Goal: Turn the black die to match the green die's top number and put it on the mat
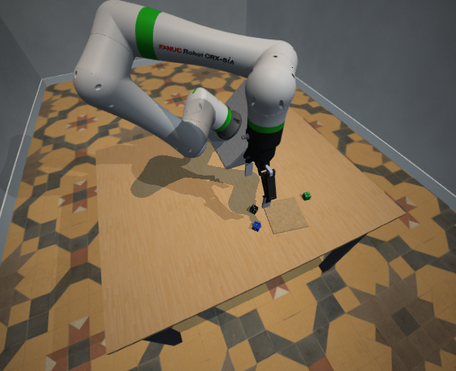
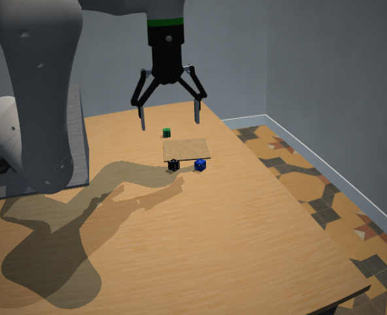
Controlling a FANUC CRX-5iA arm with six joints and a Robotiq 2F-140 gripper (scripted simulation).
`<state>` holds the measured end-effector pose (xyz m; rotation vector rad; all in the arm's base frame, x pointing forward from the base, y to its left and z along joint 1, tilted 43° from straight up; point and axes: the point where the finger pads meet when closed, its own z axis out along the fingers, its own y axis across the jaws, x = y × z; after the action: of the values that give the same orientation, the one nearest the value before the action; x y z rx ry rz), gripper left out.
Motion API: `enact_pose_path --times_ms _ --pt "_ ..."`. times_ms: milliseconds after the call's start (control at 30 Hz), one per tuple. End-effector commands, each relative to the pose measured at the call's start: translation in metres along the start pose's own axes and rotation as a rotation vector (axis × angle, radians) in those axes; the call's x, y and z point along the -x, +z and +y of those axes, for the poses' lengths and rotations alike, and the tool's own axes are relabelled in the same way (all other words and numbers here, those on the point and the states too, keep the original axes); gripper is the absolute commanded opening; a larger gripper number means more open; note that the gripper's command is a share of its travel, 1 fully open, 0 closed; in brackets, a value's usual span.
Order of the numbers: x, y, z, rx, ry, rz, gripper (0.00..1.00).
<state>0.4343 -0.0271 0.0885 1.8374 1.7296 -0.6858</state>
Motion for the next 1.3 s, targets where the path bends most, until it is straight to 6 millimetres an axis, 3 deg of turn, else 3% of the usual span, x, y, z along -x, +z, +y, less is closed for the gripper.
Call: enact_pose_path --times_ms 0,1267 --pt "0.000 0.001 0.000 0.006 0.162 -0.006 1.00" --pt "0.000 0.014 0.001 0.009 1.336 -0.001 1.00"
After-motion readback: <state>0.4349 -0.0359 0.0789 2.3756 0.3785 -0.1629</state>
